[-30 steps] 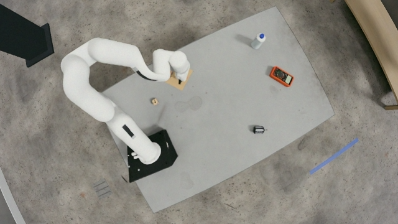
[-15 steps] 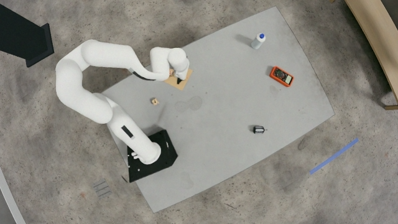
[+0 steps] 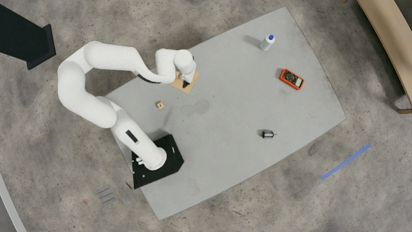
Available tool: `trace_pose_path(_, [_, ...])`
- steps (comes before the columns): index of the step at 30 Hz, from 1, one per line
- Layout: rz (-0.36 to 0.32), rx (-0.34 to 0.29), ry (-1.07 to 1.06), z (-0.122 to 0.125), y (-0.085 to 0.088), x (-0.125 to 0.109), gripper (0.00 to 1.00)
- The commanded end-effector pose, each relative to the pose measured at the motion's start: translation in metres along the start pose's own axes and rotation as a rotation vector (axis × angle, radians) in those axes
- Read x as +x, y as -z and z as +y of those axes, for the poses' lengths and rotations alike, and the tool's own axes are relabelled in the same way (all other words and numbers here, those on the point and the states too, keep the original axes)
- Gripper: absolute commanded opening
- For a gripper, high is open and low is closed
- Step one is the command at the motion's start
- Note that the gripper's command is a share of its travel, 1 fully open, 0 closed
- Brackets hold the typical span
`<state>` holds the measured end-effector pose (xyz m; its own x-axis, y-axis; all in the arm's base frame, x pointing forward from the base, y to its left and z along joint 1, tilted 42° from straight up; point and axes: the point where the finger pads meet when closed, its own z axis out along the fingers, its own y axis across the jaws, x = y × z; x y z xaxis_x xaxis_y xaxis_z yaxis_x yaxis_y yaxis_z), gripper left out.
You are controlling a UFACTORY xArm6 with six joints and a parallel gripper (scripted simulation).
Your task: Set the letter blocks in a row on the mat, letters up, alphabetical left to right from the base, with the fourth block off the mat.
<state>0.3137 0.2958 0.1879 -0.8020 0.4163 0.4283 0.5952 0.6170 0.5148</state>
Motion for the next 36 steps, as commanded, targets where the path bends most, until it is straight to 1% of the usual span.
trace_pose_path(1, [-0.002, -0.003, 0.001, 0.001, 0.001, 0.0, 1.0])
trace_pose_path(5, [-0.002, -0.003, 0.001, 0.001, 0.003, 0.0, 1.0])
trace_pose_path(9, [-0.002, -0.003, 0.001, 0.001, 0.012, 0.0, 1.0])
trace_pose_path(11, [-0.002, -0.003, 0.001, 0.001, 0.012, 0.0, 1.0])
trace_pose_path(14, [-0.002, -0.003, 0.001, 0.001, 0.025, 0.0, 1.0])
trace_pose_path(22, [-0.002, -0.003, 0.001, 0.001, 0.065, 0.0, 1.0])
trace_pose_path(26, [-0.002, -0.002, 0.001, 0.001, 0.079, 0.0, 1.0])
trace_pose_path(28, [-0.002, -0.002, 0.001, 0.001, 0.079, 0.0, 1.0])
trace_pose_path(32, [-0.002, -0.002, 0.001, 0.001, 0.085, 0.0, 1.0])
trace_pose_path(36, [-0.002, -0.002, 0.001, 0.001, 0.085, 0.0, 1.0])
